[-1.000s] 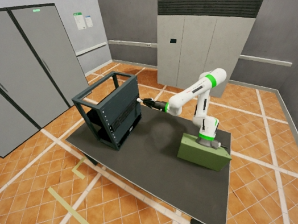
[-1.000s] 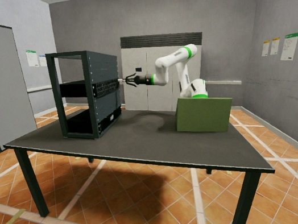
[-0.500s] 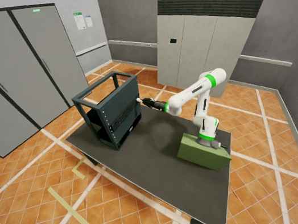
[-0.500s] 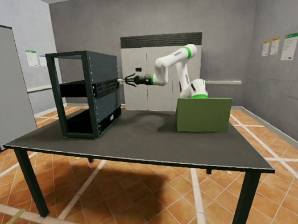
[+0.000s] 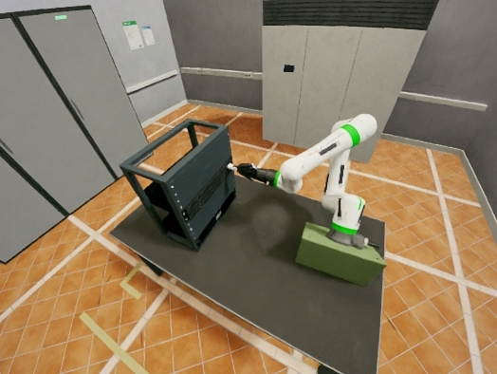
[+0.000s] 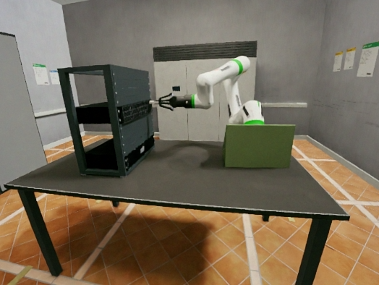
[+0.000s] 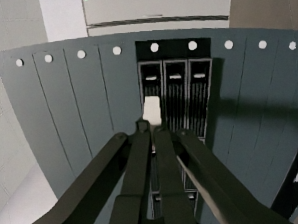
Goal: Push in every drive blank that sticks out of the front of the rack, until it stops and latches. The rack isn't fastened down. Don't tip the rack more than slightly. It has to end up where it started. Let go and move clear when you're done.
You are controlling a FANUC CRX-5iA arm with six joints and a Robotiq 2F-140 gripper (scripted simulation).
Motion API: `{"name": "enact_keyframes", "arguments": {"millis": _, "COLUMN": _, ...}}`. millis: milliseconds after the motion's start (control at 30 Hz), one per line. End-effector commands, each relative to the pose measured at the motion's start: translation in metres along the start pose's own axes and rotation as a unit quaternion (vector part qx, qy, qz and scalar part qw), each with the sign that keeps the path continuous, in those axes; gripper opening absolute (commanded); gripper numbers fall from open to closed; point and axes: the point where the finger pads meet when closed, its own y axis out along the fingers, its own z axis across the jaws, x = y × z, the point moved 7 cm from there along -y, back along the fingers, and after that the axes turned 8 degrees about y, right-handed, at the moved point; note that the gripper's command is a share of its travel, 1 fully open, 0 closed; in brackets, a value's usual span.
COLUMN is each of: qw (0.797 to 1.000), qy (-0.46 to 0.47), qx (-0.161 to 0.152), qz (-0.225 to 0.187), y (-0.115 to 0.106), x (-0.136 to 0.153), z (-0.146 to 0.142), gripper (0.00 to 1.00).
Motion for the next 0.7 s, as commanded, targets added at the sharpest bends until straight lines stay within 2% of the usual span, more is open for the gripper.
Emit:
{"name": "enact_keyframes", "arguments": {"millis": 0, "qw": 1.000, "qy": 0.000, "qx": -0.001, "qz": 0.000, "y": 0.0002, "x": 0.0002, "z": -0.0009, "gripper": 0.10}}
{"name": "enact_keyframes", "arguments": {"millis": 667, "qw": 1.000, "qy": 0.000, "qx": -0.001, "qz": 0.000, "y": 0.0032, "x": 0.0002, "z": -0.0009, "gripper": 0.10}}
